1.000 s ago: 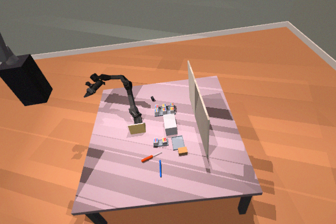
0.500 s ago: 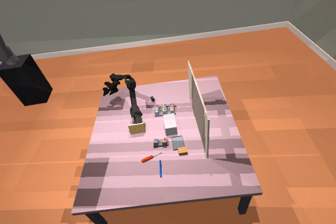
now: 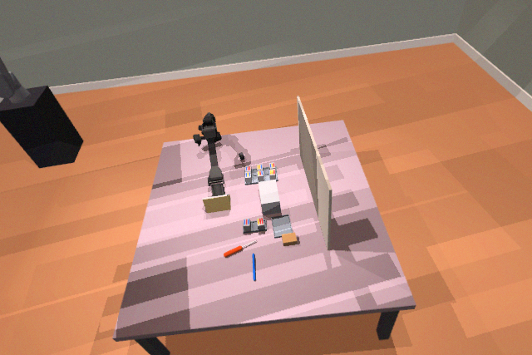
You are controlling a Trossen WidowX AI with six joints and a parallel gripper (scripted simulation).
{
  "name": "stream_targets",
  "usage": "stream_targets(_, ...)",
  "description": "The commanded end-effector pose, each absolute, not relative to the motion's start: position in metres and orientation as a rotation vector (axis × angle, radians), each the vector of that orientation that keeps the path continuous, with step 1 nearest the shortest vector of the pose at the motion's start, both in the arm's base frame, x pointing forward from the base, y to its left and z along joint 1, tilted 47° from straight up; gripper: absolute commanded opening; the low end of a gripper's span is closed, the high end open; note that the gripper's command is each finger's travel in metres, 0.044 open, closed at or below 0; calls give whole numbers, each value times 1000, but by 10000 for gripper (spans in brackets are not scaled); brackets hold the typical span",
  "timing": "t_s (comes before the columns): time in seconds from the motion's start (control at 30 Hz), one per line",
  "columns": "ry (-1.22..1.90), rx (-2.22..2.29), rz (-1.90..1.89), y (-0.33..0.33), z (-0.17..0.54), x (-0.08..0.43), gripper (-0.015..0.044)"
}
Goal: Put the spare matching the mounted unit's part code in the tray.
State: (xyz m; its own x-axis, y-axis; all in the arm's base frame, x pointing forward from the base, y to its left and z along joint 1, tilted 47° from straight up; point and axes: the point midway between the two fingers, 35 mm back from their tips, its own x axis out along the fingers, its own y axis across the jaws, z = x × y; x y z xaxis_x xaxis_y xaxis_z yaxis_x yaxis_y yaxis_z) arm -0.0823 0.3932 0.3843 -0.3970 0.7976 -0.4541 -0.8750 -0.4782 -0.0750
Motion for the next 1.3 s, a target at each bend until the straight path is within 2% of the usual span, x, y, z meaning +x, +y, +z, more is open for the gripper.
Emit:
stream_targets(0.0,238,-485,1901,396,387,-40,440)
stream_targets(0.33,283,-506,1567,388,371,106,440)
stream_targets(0.57,396,-556,1332,350,336,217,440)
stream_targets(0.93,751,-446,964,227,258,355,440)
stream_targets(1.27,1091,-189,764,86,182,406,440)
